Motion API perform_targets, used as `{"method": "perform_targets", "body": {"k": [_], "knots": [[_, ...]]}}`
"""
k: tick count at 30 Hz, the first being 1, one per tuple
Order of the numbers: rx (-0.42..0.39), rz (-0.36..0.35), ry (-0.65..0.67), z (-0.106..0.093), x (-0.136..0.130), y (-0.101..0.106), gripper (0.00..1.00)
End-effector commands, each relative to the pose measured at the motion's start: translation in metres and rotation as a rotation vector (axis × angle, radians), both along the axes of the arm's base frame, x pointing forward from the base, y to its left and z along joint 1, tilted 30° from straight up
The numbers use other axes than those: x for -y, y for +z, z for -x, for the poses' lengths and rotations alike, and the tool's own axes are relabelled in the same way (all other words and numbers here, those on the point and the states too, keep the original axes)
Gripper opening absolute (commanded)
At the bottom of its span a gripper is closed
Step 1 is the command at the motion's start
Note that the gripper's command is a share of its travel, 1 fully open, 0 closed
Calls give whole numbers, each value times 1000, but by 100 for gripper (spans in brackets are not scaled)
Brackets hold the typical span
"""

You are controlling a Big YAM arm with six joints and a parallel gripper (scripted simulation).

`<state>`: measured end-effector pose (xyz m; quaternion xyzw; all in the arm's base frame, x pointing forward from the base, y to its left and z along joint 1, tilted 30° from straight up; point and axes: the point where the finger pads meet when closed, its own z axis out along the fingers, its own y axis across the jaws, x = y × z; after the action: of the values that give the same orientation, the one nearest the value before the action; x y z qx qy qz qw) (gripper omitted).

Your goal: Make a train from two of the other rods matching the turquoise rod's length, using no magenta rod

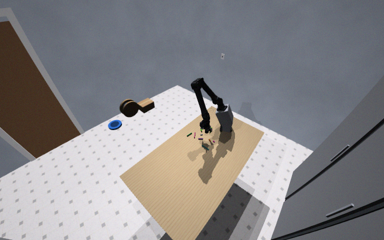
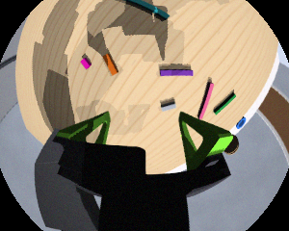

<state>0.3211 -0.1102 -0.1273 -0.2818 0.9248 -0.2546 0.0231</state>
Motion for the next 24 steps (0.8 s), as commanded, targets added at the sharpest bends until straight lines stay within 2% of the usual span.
{"method": "perform_targets", "body": {"k": [1,4,24], "knots": [[-40,28,136,-13,-4,10,100],[-57,35,172,-15,-5,10,100],[-57,34,165,-11,-4,10,100]]}}
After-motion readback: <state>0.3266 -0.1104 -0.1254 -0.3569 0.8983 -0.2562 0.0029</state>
